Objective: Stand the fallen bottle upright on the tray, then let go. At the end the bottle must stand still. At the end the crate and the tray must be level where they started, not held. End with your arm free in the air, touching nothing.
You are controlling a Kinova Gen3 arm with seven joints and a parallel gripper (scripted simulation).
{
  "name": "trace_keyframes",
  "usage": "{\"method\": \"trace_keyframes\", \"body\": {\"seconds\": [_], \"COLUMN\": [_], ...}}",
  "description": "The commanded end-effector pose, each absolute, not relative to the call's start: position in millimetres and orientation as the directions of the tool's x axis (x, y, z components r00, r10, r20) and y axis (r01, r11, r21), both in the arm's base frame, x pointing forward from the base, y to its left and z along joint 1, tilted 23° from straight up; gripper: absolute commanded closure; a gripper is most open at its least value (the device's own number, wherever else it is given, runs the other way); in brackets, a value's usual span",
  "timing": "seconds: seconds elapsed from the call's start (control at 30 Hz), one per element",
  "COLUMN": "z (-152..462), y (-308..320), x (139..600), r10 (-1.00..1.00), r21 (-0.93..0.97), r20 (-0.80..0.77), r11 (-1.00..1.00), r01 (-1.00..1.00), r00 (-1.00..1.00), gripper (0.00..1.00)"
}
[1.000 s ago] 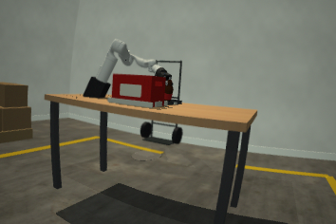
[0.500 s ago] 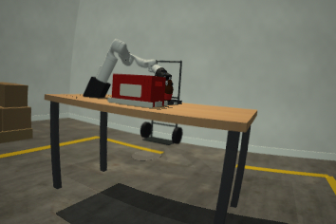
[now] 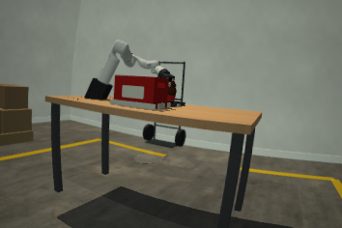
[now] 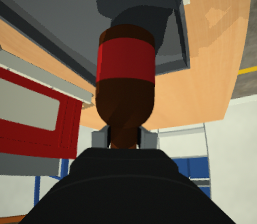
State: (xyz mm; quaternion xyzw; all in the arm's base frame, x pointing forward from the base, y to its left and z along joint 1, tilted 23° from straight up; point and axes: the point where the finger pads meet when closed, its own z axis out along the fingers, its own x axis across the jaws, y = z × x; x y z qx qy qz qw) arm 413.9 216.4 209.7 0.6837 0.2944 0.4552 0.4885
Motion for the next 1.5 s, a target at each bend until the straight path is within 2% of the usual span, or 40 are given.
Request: {"method": "trace_keyframes", "body": {"seconds": [0.0, 0.27, 0.3, 1.47], "z": [207.7, 207.7, 207.7, 207.7], "y": [217.6, 217.6, 217.6, 217.6], "x": [414.7, 414.7, 414.7, 414.7], "r10": [0.845, 0.845, 0.845, 0.845], "r21": [0.933, 0.933, 0.933, 0.933], "r20": [0.341, 0.341, 0.341, 0.341], "r11": [-0.356, -0.356, -0.356, -0.356], "r01": [-0.043, -0.043, -0.043, -0.043], "r00": [0.412, 0.412, 0.412, 0.412], "gripper": [1.00, 1.00, 0.00, 0.00]}}
